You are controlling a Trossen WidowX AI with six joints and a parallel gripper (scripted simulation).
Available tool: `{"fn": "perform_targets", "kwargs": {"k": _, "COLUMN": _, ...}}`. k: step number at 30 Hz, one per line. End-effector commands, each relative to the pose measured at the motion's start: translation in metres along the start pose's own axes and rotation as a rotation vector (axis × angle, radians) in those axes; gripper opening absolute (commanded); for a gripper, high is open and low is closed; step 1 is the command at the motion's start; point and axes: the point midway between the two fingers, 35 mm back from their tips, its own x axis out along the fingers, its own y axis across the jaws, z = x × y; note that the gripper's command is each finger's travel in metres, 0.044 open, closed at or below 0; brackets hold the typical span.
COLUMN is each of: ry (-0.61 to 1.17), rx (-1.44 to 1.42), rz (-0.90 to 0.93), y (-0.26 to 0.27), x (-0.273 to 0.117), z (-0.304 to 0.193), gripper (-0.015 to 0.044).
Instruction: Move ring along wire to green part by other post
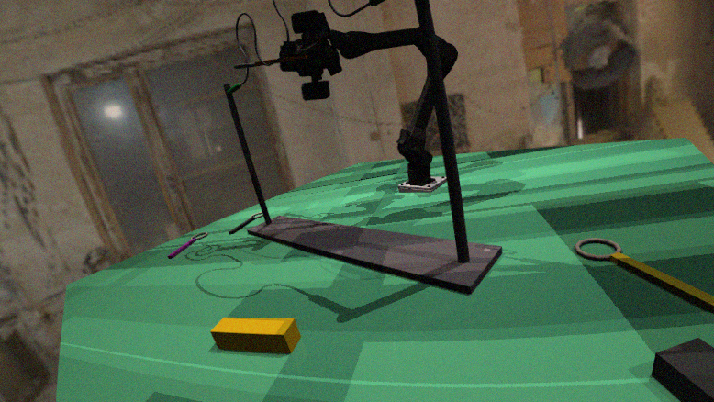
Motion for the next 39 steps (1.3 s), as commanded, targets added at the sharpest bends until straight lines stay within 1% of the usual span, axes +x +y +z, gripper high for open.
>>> {"fn": "perform_targets", "kwargs": {"k": 1, "ry": 0.001, "rx": 0.044, "rz": 0.031, "y": 0.013, "x": 0.000, "z": -0.001, "gripper": -0.0150}}
{"fn": "perform_targets", "kwargs": {"k": 10, "ry": -0.070, "rx": 0.177, "rz": 0.091, "y": 0.036, "x": 0.007, "z": 0.001, "gripper": -0.0150}}
{"fn": "perform_targets", "kwargs": {"k": 29, "ry": -0.064, "rx": 0.428, "rz": 0.213, "y": 0.080, "x": -0.001, "z": 0.015, "gripper": -0.0150}}
{"fn": "perform_targets", "kwargs": {"k": 39, "ry": -0.060, "rx": 0.486, "rz": 0.238, "y": 0.095, "x": -0.007, "z": 0.024, "gripper": -0.0150}}
